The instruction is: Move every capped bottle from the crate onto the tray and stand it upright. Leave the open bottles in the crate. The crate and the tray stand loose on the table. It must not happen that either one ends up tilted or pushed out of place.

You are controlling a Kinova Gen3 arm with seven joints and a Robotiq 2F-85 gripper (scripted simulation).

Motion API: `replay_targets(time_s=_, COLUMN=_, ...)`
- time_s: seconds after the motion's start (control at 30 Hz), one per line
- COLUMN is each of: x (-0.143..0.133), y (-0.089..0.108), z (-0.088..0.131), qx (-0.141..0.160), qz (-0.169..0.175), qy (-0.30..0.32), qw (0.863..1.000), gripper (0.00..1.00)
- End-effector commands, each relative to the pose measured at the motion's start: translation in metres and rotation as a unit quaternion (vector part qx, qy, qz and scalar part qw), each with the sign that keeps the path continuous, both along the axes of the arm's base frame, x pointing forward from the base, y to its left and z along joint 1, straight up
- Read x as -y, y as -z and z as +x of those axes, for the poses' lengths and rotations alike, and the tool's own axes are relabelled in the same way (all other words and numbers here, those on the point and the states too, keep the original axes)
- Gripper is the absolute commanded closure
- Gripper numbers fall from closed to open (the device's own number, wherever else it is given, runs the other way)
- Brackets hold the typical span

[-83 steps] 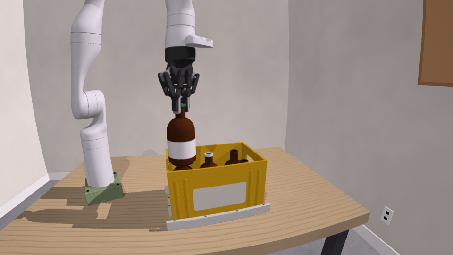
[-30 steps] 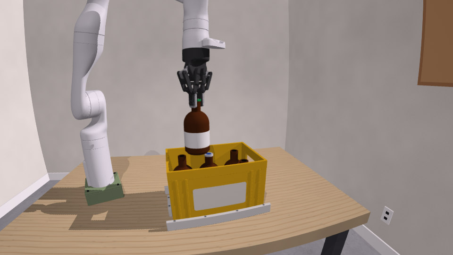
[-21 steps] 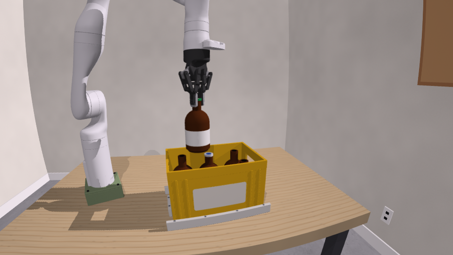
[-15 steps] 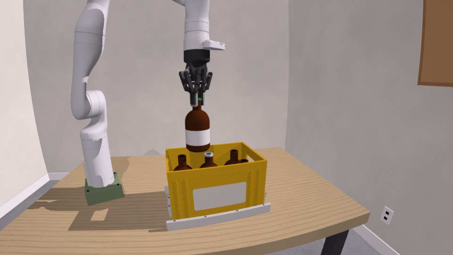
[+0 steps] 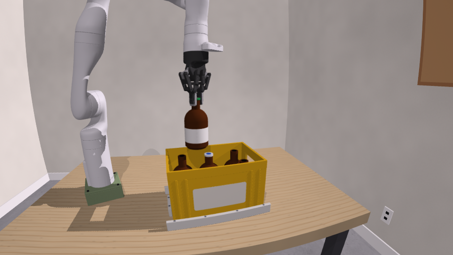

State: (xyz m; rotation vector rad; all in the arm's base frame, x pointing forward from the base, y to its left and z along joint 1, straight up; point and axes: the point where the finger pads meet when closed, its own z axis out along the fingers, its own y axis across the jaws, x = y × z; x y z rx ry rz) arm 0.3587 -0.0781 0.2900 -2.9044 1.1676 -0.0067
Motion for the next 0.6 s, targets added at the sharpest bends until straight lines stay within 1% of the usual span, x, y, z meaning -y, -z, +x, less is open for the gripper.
replay_targets(time_s=0.0, x=-0.005, y=-0.001, z=0.001, qx=0.001, qz=-0.001, qy=0.000, qw=1.000, gripper=1.00)
replay_targets(time_s=0.4, x=-0.029, y=0.000, z=0.002, qx=0.001, qz=-0.003, qy=-0.003, qw=1.000, gripper=1.00)
replay_targets(time_s=0.5, x=-0.027, y=-0.001, z=0.002, qx=0.000, qz=0.000, qy=0.001, qw=1.000, gripper=1.00)
replay_targets(time_s=0.57, x=-0.031, y=-0.001, z=0.003, qx=0.000, qz=0.000, qy=0.000, qw=1.000, gripper=1.00)
